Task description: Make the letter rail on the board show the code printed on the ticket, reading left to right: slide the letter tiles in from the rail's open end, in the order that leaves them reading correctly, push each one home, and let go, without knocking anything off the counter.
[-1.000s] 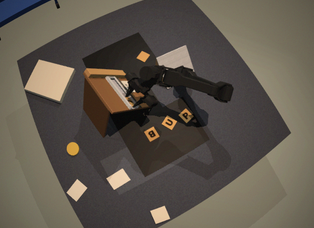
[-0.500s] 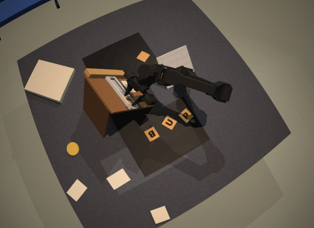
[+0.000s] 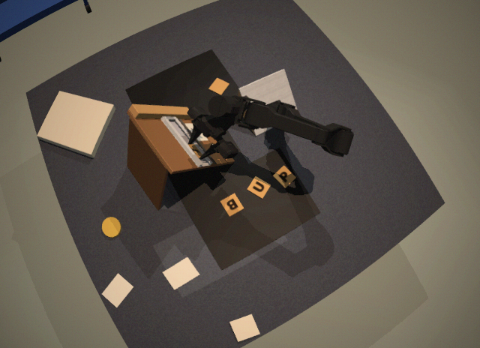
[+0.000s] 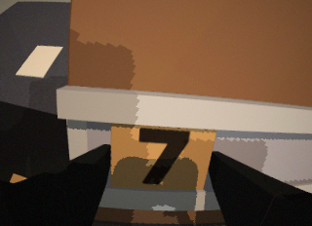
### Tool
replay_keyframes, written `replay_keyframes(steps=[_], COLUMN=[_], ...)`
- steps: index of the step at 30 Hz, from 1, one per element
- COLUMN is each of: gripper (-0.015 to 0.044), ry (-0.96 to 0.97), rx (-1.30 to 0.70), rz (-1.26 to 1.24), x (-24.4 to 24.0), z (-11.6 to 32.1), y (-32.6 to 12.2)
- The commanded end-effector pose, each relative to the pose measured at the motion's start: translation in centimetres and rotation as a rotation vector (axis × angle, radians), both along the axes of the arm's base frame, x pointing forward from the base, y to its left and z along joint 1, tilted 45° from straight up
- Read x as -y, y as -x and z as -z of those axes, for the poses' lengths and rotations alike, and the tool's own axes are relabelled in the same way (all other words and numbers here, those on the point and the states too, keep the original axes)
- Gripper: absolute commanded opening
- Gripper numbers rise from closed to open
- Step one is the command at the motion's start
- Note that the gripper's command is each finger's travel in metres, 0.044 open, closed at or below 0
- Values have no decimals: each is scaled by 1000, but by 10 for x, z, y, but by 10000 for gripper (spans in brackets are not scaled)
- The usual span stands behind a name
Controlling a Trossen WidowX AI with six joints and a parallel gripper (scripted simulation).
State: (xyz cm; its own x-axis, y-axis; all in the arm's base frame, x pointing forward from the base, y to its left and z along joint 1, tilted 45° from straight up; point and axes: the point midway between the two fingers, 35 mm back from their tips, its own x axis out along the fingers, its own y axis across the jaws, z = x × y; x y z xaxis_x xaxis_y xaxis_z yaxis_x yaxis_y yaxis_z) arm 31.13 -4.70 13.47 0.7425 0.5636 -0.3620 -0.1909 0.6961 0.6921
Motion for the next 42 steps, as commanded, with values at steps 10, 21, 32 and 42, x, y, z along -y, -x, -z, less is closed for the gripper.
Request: replay_keyframes(steps=[10, 21, 32, 42], gripper=[0, 0, 0, 0], ry=[3, 4, 4, 4], rx=[8, 8, 8, 8], rz=[-4, -4, -4, -4], x=[5, 10, 14, 18], z=[4, 8, 12, 16], y=[-2, -3, -4, -6])
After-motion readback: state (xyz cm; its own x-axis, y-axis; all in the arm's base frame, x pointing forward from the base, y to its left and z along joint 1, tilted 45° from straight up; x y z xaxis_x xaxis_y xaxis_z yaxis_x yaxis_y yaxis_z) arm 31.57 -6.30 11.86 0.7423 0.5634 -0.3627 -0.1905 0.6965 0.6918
